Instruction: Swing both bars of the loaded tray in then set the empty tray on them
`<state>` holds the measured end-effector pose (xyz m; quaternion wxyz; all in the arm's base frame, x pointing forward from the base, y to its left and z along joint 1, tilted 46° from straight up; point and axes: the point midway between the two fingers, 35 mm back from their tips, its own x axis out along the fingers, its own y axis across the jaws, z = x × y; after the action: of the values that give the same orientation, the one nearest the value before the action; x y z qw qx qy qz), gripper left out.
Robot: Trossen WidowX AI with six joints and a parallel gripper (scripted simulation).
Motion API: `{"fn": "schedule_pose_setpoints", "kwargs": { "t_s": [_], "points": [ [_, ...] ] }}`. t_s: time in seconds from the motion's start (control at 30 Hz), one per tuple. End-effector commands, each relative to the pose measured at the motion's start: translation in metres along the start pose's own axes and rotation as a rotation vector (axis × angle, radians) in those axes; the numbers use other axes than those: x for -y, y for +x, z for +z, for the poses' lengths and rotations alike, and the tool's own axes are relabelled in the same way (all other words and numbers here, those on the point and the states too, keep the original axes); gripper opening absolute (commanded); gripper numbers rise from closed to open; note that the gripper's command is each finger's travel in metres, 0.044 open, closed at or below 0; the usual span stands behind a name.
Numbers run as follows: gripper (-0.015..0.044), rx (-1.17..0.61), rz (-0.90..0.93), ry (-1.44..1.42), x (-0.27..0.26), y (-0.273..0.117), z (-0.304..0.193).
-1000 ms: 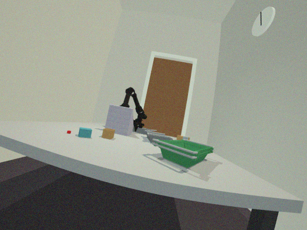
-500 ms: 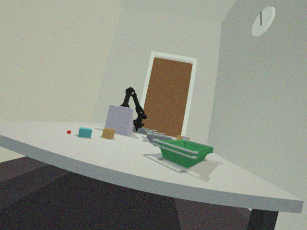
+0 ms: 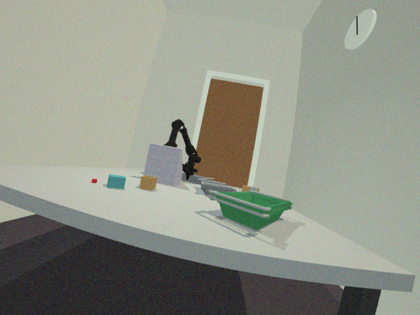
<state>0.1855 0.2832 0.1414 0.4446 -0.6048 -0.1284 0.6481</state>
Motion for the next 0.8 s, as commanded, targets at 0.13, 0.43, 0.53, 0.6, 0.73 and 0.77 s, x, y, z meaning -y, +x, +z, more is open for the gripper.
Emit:
{"fn": "schedule_pose_setpoints", "kwargs": {
  "t_s": [0.13, 0.43, 0.53, 0.6, 0.73, 0.77],
  "points": [
    [0.0019, -0.003, 0.016, 0.003, -0.004, 0.001, 0.000],
    [0.0000, -0.004, 0.018, 0.001, -0.002, -0.028, -0.003],
    [0.0000, -0.005, 0.019, 0.001, -0.001, -0.046, -0.003],
    [0.0000, -0.005, 0.019, 0.001, -0.001, -0.058, -0.002],
    [0.0000, -0.005, 0.017, 0.001, -0.003, -0.078, 0.000],
    [0.0000, -0.005, 0.017, 0.001, -0.003, -0.079, 0.000]
  ]
}}
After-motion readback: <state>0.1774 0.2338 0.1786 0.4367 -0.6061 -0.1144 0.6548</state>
